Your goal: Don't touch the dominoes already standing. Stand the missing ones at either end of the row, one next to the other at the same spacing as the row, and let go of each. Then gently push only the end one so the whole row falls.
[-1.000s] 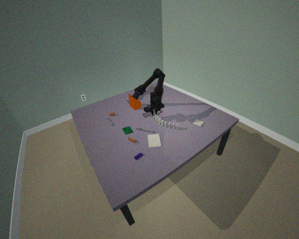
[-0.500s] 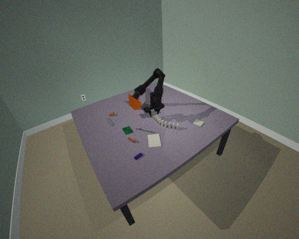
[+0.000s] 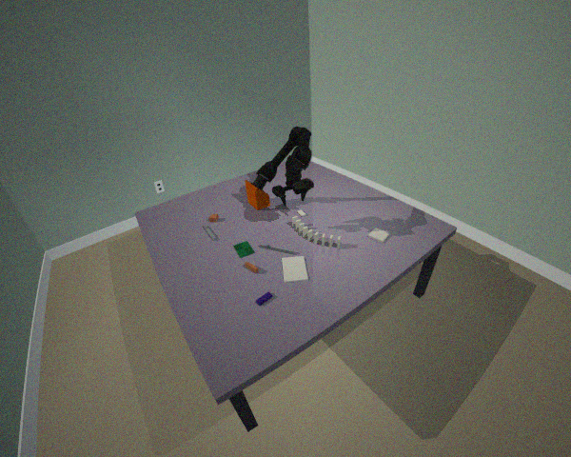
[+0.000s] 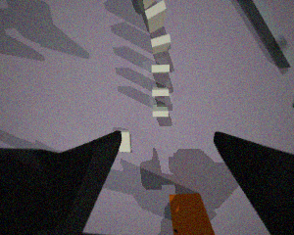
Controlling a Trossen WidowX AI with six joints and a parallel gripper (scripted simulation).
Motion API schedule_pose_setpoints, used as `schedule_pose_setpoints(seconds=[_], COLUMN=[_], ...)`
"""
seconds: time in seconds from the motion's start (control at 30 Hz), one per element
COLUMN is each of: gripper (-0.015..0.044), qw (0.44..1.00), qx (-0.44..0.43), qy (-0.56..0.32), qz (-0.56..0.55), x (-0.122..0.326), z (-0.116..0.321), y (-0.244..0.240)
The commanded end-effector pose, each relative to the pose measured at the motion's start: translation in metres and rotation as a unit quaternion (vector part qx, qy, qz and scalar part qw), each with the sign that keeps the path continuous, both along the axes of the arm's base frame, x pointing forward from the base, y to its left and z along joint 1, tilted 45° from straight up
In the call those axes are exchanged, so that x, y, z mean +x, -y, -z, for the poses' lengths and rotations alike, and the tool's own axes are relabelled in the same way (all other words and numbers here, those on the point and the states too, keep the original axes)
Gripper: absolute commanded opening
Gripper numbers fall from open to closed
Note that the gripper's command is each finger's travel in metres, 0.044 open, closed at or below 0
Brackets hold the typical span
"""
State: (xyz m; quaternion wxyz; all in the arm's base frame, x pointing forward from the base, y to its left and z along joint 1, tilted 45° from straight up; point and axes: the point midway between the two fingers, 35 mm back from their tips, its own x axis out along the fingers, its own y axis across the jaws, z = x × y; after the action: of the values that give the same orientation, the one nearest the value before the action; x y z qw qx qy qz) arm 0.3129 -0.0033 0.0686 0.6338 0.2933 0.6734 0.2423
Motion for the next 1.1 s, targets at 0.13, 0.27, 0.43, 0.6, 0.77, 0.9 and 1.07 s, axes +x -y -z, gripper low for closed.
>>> schedule_pose_setpoints(seconds=[0.13, 0.27, 0.43, 0.6, 0.77, 0.9, 1.07], gripper=[0.044, 0.044, 0.044, 0.044, 0.044, 0.044, 0.044], qw=[1.0, 1.0, 1.0, 1.0, 1.0, 1.0, 1.0], qx=[-0.002, -0.006, 0.001, 0.003, 0.003, 0.005, 0.005], qy=[0.006, 0.003, -0.003, -0.004, -0.004, -0.004, -0.004], qz=[-0.002, 0.004, 0.009, 0.009, 0.009, 0.009, 0.009], x=[-0.003, -0.017, -0.051, -0.056, -0.055, -0.058, -0.058], z=[-0.024, -0.026, -0.026, -0.025, 0.001, 0.019, 0.02], y=[0.017, -0.028, -0.088, -0.096, -0.121, -0.141, -0.144])
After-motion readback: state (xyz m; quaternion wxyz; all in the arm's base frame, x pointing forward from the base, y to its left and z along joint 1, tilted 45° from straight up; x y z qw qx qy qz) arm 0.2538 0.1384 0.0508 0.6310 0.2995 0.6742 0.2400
